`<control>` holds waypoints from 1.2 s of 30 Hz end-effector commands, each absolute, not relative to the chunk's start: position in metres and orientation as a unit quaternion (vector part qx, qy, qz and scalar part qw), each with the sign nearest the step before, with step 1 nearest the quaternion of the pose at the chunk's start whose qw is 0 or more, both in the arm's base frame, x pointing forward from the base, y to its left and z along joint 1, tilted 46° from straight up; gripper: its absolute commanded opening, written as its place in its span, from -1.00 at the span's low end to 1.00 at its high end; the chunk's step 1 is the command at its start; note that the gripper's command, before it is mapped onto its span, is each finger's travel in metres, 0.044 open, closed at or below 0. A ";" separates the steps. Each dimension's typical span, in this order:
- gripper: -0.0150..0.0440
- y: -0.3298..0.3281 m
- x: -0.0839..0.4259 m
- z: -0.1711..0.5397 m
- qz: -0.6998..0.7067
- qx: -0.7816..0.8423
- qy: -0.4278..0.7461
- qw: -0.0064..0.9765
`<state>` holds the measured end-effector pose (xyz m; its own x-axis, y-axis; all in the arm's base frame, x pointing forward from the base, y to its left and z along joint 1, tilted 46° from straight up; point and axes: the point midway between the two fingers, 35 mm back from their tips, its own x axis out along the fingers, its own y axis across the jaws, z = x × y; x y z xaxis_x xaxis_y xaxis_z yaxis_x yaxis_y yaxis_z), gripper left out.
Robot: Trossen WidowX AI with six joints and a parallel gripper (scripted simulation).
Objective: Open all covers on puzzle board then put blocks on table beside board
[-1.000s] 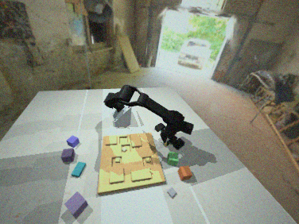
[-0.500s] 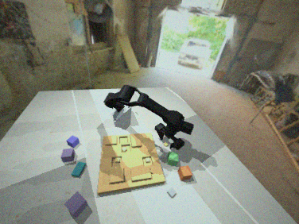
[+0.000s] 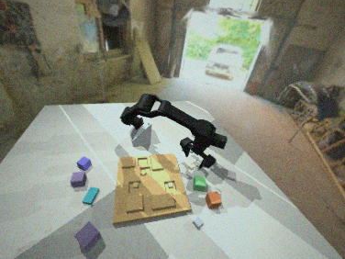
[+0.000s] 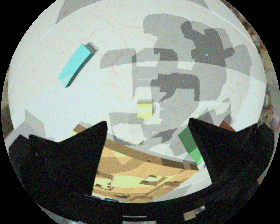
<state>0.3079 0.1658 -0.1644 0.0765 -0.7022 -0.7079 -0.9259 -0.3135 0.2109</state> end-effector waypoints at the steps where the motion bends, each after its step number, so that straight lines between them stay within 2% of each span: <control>1: 1.00 0.175 0.306 -0.155 0.375 -0.716 0.569 0.151; 10: 1.00 0.191 0.303 -0.137 0.375 -0.716 0.569 0.150; 27: -0.49 0.137 0.320 -0.066 0.398 -0.721 0.553 0.126; 36: -0.49 0.099 0.318 -0.028 0.409 -0.723 0.545 0.111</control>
